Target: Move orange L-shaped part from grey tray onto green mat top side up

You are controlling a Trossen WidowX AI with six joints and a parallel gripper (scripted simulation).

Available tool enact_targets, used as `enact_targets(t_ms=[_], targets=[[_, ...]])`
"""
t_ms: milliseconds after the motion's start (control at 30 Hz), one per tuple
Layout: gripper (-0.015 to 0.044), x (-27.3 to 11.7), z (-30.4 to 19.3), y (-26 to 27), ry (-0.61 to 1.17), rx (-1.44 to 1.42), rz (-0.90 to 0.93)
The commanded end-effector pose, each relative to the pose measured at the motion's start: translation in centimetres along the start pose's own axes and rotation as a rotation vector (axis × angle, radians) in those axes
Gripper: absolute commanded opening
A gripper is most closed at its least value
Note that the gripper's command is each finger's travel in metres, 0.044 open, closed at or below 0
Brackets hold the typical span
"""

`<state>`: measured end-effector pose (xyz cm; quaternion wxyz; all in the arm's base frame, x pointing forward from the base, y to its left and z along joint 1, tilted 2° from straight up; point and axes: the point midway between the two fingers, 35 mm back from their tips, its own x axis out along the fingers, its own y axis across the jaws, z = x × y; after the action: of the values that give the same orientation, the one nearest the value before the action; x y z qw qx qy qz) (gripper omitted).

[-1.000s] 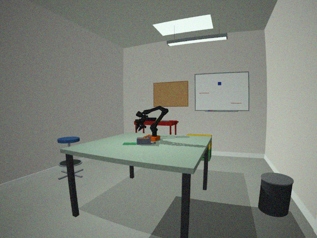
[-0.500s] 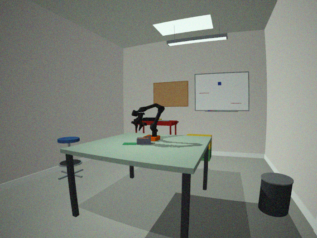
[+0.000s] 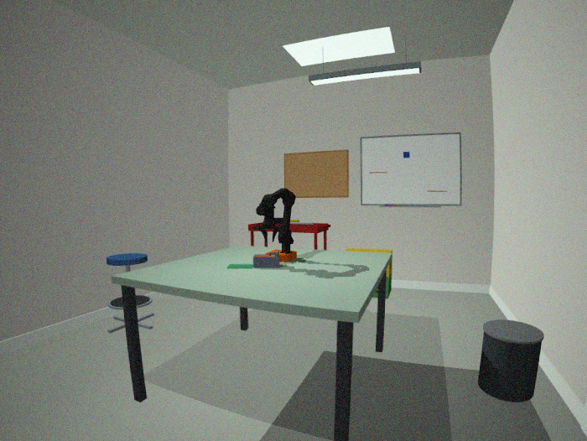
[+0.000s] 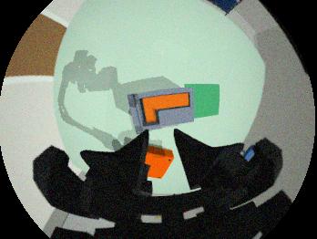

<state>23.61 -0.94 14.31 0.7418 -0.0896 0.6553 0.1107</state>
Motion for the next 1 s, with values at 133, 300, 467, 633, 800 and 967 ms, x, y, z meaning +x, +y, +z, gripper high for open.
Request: enact_targets(t_ms=[133,300,467,633,800,967], targets=[[0.018,-0.3,1.8,5.0,0.068,-0.128,0.006],[0.018,1.8,1.9,5.0,0.068,-0.128,0.006],[0.018,6.9,1.4,5.1,0.068,-0.128,0.006],[0.018,7.1,1.3,5.1,0.068,-0.128,0.006],[0.018,7.7,1.3,5.1,0.068,-0.128,0.006],[0.018,8.5,1.3,5.1,0.068,-0.128,0.006]])
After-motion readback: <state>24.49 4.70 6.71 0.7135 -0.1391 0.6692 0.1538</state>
